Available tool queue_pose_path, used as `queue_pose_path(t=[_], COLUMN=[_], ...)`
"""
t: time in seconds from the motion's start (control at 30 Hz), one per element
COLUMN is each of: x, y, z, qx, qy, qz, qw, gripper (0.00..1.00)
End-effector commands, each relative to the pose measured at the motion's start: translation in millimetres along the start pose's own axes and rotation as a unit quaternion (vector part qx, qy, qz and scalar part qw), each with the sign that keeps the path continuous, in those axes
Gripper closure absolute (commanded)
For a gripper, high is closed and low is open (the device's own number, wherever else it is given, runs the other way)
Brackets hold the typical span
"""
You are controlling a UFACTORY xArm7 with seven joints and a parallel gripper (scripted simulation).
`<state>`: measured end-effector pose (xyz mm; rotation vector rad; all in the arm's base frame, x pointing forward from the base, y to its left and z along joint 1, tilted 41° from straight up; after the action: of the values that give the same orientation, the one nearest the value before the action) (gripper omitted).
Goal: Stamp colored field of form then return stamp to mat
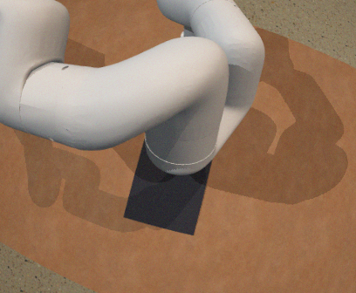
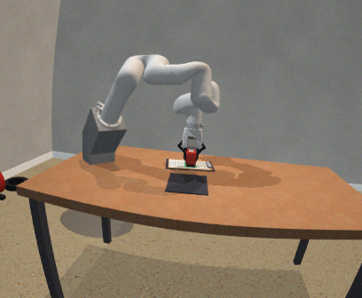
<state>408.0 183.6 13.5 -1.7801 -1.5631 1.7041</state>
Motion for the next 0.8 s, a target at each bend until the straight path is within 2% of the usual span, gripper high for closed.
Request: queue_pose_path(t=[0.0, 0.77], x=[0.8, 0.8], y=[-0.9, -2.9], z=[-0.6, -0.6], qx=[-0.001, -0.001], qy=[0.000, 0.000], qz=[-0.001, -0.001], qw=[1.000, 1.000], gripper=[0.67, 0.67])
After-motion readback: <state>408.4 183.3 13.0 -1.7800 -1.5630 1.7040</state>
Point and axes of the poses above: the point where the finger pads meet when closed, its own y axis out along the fingers, its own z axis across the jaws, x = y × z, the point moved 7 cm from there along -y, back along the fingers, and after that the axes turned 12 degrees about -y, right-handed, at the moved point
